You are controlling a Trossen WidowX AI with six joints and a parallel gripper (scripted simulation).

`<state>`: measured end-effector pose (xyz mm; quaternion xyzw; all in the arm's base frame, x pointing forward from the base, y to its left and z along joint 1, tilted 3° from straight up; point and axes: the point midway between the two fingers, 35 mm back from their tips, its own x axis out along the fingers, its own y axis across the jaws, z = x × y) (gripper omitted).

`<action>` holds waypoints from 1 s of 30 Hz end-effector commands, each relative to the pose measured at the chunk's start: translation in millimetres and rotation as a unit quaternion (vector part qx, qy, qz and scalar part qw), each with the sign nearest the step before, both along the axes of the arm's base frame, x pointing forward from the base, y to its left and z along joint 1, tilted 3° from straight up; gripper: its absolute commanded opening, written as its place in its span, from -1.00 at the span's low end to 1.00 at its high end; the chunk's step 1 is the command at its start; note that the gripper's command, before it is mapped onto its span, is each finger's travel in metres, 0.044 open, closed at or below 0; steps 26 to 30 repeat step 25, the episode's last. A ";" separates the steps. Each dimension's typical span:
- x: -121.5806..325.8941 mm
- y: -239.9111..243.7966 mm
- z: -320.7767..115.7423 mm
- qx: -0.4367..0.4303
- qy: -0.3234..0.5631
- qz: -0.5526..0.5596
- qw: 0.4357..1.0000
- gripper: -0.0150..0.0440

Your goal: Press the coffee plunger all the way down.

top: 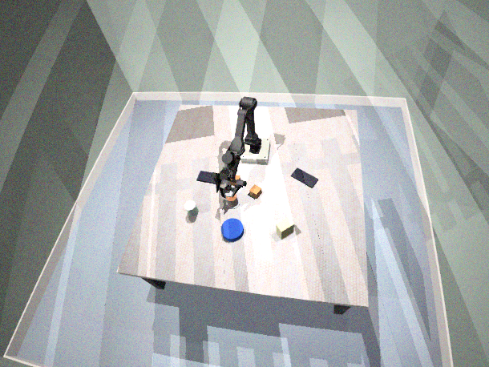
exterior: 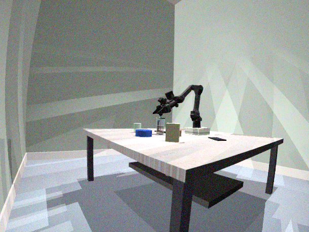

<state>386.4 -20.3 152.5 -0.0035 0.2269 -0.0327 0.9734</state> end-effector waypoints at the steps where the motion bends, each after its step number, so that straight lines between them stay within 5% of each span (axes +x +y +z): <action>1: -4.6 1.1 15.0 0.000 -0.003 0.000 1.000 1.00; 8: -46.6 6.9 75.6 -0.003 0.003 0.002 1.000 1.00; 30: -47.9 7.1 74.0 -0.003 0.003 0.002 1.000 1.00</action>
